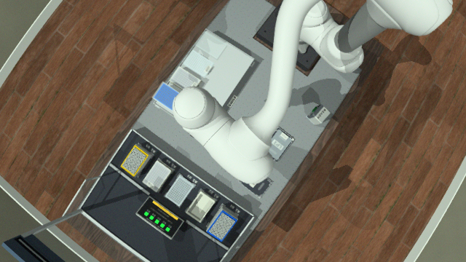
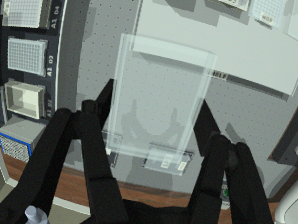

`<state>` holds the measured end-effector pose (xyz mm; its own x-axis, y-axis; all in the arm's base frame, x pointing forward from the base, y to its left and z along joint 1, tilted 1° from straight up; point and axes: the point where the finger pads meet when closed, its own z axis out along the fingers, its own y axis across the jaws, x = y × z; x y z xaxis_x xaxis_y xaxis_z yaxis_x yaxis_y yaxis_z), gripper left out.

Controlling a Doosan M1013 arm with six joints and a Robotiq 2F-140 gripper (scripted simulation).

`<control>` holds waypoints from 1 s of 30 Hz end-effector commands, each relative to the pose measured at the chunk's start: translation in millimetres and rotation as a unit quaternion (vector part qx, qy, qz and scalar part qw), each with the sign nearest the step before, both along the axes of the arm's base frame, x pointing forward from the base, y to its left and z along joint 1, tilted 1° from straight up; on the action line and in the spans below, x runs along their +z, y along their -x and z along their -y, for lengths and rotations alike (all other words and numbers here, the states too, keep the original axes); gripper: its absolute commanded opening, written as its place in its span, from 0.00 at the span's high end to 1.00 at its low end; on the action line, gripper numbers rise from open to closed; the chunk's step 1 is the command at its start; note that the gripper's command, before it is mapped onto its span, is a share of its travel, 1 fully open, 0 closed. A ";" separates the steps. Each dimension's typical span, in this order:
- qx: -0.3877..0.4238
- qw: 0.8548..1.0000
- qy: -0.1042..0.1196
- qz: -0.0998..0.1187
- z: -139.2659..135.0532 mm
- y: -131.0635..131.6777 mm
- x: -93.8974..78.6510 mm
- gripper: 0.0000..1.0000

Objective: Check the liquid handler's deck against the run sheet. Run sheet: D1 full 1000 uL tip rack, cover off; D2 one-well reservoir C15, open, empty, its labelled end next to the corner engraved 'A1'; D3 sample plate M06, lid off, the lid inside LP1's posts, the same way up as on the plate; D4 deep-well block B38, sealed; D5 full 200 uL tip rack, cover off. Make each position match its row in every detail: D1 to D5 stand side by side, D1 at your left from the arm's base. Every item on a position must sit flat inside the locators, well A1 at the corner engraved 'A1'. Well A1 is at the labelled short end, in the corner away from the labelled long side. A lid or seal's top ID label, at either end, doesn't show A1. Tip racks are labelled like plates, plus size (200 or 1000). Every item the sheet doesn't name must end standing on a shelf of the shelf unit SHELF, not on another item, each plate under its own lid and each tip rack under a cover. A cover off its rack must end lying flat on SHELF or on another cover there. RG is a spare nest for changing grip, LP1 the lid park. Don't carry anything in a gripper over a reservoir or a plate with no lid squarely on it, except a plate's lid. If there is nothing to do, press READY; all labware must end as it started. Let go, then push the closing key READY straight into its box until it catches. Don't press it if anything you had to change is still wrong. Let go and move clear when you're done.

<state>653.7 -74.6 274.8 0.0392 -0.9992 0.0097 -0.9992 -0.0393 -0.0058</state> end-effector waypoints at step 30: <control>0.000 1.000 0.000 0.001 77.6 -0.2 1.5 0.90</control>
